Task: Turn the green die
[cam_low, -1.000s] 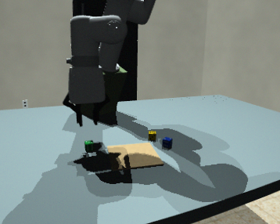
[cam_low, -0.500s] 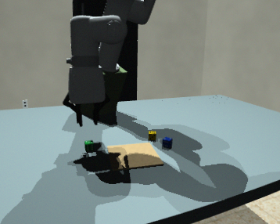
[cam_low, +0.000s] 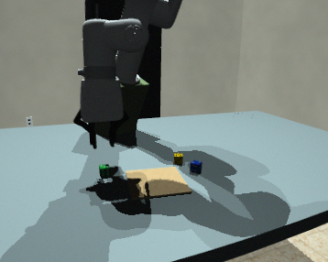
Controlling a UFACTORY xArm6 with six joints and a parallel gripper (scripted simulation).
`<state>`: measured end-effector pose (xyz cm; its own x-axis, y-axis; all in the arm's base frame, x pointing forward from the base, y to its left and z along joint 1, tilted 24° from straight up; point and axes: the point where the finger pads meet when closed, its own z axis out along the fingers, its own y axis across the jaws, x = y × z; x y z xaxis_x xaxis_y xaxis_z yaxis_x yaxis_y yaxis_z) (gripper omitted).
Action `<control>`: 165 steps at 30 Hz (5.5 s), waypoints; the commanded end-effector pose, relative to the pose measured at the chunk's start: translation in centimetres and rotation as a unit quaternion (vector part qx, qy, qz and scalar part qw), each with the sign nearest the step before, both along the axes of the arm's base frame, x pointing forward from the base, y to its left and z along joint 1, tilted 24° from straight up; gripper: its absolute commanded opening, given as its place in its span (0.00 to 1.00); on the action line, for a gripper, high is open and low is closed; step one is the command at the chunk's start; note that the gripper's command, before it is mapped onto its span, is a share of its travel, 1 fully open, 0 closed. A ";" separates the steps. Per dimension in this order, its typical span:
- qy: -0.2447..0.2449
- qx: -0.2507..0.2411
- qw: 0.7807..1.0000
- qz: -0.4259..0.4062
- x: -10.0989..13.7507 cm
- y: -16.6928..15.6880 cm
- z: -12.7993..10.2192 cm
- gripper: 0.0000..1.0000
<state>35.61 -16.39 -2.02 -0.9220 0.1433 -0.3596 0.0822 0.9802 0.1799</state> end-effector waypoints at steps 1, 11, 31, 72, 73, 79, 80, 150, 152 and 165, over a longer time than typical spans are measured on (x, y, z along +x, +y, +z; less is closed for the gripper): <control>-0.001 -0.001 1.000 0.000 0.1 0.0 -0.1 0.42; -0.001 -0.001 1.000 0.000 0.4 0.1 -0.7 0.42; -0.001 -0.001 1.000 0.000 1.5 0.4 -3.1 0.42; -0.001 -0.001 1.000 0.000 2.0 0.6 -4.4 0.42; -0.001 -0.001 1.000 0.000 2.0 0.6 -4.4 0.42; -0.001 -0.001 1.000 0.000 2.0 0.6 -4.4 0.42; -0.001 -0.001 1.000 0.000 2.0 0.6 -4.4 0.42; -0.001 -0.001 1.000 0.000 2.3 0.6 -4.7 0.42; -0.001 -0.001 1.000 0.000 2.4 0.6 -5.0 0.42; -0.001 -0.001 1.000 0.000 3.1 0.9 -6.7 0.42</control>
